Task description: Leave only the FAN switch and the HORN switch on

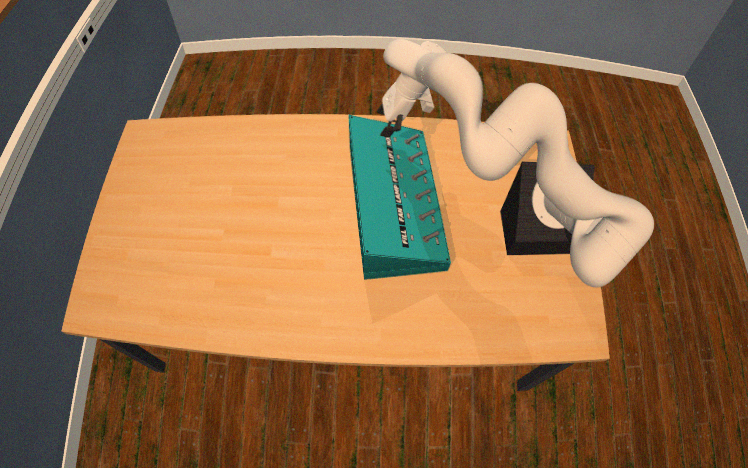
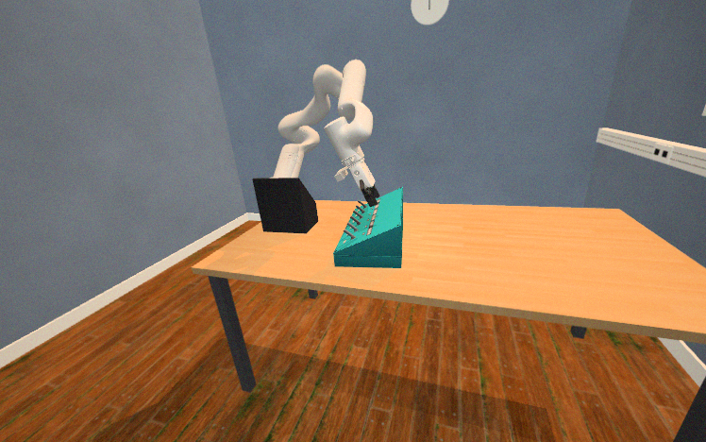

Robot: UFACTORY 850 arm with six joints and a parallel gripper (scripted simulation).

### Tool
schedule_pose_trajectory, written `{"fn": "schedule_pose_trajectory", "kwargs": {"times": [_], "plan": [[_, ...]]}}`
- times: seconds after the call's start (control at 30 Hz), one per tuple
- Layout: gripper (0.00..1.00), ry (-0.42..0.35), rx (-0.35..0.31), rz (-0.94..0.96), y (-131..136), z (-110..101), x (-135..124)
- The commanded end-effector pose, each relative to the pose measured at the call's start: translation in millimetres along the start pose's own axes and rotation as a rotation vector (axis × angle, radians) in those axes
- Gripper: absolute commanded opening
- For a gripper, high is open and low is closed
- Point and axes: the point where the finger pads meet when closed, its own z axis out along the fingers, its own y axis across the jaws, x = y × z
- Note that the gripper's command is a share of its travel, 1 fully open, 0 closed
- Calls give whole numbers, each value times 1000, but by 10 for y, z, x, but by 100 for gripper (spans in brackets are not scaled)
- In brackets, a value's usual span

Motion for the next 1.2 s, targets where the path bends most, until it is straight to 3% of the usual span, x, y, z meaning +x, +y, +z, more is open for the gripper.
{"fn": "schedule_pose_trajectory", "kwargs": {"times": [0.0, 0.67, 0.7, 0.9, 1.17], "plan": [[100, -1, 1, -1, -4, -8, -12], [100, -1, 1, -1, -4, -8, -12], [0, -1, 1, -1, -4, -9, -12], [0, -1, 1, -1, -4, -71, -12], [0, -1, 1, -1, -3, -319, -11]]}}
